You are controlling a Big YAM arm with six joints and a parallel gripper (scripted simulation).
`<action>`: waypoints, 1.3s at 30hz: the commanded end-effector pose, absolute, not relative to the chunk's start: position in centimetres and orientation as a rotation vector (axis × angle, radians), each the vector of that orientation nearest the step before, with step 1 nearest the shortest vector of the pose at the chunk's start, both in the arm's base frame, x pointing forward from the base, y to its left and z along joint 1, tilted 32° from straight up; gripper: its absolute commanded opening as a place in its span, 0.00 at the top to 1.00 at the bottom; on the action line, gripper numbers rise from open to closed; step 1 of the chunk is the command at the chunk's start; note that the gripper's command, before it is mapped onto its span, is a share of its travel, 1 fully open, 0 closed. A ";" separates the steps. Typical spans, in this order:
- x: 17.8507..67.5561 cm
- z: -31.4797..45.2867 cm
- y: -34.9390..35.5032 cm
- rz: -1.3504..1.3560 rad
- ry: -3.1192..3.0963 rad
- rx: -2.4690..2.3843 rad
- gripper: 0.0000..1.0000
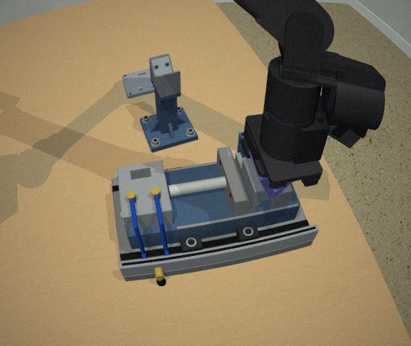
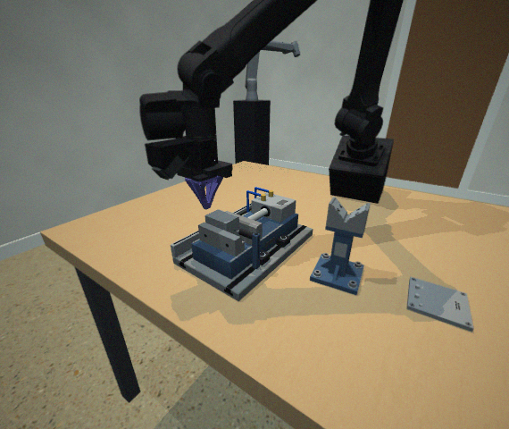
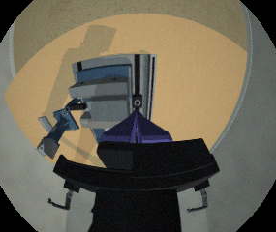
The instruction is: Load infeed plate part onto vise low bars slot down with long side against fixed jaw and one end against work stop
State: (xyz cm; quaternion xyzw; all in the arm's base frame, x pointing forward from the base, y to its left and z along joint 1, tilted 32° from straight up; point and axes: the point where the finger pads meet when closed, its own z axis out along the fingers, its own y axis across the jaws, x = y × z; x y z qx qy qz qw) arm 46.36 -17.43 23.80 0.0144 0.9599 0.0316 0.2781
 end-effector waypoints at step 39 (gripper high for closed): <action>47.6 22.6 -16.7 0.093 2.579 0.023 1.00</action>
